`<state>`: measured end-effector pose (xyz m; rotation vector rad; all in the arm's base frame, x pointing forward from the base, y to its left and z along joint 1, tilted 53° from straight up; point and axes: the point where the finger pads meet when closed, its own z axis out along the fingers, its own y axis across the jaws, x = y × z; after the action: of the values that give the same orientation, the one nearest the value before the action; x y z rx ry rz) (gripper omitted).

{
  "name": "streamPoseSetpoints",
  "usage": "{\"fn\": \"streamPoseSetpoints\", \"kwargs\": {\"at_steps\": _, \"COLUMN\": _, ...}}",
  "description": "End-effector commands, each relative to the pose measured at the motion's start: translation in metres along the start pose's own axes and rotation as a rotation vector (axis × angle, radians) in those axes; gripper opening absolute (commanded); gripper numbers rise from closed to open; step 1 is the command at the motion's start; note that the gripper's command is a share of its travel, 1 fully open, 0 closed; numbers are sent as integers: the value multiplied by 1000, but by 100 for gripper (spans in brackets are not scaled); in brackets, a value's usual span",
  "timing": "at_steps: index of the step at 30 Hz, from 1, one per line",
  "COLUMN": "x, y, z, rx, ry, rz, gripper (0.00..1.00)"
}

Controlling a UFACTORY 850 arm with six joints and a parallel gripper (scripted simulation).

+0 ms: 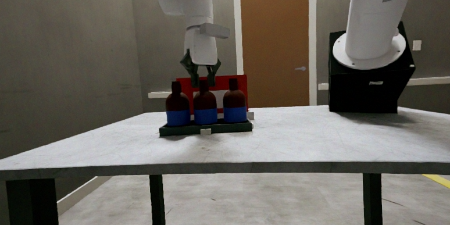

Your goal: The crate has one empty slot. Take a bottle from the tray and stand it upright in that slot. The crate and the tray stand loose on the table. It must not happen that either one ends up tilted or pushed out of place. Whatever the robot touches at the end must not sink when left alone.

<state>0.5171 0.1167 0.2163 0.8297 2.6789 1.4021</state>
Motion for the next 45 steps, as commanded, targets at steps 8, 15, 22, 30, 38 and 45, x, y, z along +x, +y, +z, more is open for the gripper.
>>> {"fn": "streamPoseSetpoints", "kwargs": {"at_steps": 8, "x": 0, "y": 0, "z": 0, "rx": -1, "ry": -1, "rz": 0, "gripper": 0}}
{"fn": "streamPoseSetpoints", "kwargs": {"at_steps": 15, "x": 0, "y": 0, "z": 0, "rx": -1, "ry": -1, "rz": 0, "gripper": 0}}
{"fn": "streamPoseSetpoints", "kwargs": {"at_steps": 22, "x": 0, "y": 0, "z": 0, "rx": -1, "ry": -1, "rz": 0, "gripper": 0}}
{"fn": "streamPoseSetpoints", "kwargs": {"at_steps": 30, "x": 0, "y": 0, "z": 0, "rx": -1, "ry": -1, "rz": 0, "gripper": 0}}
{"fn": "streamPoseSetpoints", "kwargs": {"at_steps": 38, "x": 0, "y": 0, "z": 0, "rx": -1, "ry": -1, "rz": 0, "gripper": 0}}
{"fn": "streamPoseSetpoints", "kwargs": {"at_steps": 45, "x": 0, "y": 0, "z": 0, "rx": -1, "ry": -1, "rz": 0, "gripper": 0}}
